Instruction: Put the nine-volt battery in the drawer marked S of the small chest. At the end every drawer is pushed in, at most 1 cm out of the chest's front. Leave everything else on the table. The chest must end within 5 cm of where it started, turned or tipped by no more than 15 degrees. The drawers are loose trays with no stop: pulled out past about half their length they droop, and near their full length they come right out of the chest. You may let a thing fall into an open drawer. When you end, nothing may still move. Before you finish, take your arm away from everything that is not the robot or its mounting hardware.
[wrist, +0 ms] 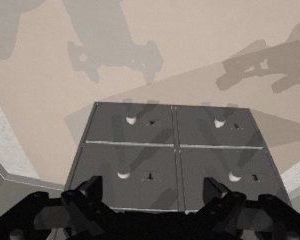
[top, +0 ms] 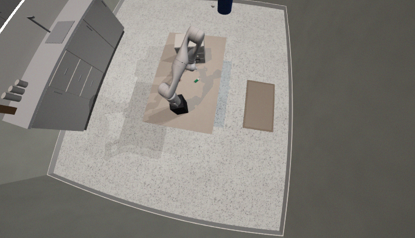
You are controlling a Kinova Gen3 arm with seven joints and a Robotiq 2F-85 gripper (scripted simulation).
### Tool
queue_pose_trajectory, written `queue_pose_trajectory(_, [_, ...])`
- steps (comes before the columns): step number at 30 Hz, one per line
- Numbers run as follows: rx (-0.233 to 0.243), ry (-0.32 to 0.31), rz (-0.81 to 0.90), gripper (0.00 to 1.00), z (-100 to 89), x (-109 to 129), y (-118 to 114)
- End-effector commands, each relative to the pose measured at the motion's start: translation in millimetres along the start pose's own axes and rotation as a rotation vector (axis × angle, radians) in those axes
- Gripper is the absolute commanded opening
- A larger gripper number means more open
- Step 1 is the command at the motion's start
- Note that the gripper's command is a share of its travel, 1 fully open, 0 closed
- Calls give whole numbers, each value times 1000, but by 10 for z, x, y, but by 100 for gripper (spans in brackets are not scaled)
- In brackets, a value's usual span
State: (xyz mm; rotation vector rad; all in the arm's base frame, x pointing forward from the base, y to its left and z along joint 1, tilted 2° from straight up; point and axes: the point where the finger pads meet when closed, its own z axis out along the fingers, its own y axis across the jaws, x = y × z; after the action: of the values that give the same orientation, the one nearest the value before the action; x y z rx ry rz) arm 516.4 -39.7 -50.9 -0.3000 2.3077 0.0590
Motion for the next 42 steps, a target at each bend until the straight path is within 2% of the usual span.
queue_pose_trajectory(1, [-4,-11,23,100,68,232,13])
queue_pose_trajectory(5, [-3,-89,23,100,133,240,14])
queue_pose_trajectory(7, [-3,-89,23,100,133,240,14])
queue_pose_trajectory(22, [1,-422,23,100,403,279,15])
queue_pose_trajectory(24, [1,-422,23,100,403,279,15])
queue_pose_trajectory(33, [5,-616,24,100,548,307,17])
queue_pose_trajectory(39, [6,-690,24,100,618,308,14])
queue_pose_trajectory(42, [6,-700,24,100,626,309,14])
